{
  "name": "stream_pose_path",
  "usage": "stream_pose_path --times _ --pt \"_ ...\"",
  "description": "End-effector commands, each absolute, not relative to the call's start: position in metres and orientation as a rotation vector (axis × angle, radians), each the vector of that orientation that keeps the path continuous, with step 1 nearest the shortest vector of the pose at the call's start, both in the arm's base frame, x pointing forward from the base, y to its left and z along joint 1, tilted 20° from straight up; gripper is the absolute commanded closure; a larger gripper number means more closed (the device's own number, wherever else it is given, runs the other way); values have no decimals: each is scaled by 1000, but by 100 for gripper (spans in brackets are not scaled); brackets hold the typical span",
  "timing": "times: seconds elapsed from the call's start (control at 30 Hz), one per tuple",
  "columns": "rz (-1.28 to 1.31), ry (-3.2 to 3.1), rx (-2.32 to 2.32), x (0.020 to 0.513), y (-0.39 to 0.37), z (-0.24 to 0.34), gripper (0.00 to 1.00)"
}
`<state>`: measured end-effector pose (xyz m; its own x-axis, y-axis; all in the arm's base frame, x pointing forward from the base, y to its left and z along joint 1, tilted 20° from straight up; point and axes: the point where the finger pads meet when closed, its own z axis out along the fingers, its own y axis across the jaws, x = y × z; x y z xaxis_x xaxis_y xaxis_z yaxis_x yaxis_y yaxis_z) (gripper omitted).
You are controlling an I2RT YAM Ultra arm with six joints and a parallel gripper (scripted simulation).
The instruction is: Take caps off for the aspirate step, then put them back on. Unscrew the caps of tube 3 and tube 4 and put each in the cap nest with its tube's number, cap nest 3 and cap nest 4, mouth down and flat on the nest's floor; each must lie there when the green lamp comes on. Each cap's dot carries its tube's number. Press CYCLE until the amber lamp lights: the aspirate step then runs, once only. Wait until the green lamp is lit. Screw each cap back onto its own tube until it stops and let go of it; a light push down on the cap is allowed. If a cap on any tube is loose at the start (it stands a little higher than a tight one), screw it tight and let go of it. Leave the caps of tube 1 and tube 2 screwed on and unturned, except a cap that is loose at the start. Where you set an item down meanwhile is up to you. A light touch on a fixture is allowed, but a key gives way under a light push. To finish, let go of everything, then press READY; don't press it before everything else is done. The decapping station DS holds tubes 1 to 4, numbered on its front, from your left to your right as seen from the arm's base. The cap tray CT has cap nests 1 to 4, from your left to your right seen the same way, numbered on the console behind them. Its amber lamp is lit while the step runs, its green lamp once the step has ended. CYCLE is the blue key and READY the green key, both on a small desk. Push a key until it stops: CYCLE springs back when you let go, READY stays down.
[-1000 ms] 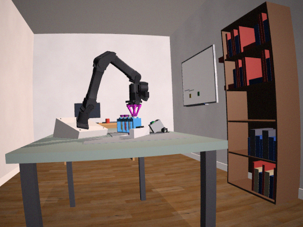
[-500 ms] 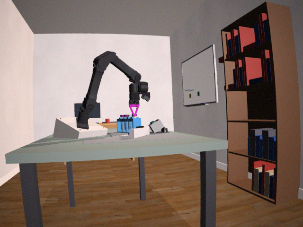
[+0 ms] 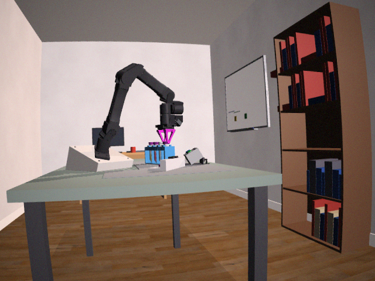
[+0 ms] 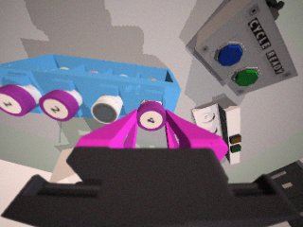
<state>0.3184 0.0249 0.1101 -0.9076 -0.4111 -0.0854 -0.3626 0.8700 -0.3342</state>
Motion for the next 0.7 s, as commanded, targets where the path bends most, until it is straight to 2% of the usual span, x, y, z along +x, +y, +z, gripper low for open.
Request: stream_pose_path --times 0.0,0.37,0.43,0.67 --pt "-501 2822 -931 320 26 113 100" --pt "-551 2536 -1711 320 26 113 100" --pt "-551 2536 -1711 320 26 113 100" --pt "-562 2243 -2169 320 26 114 100"
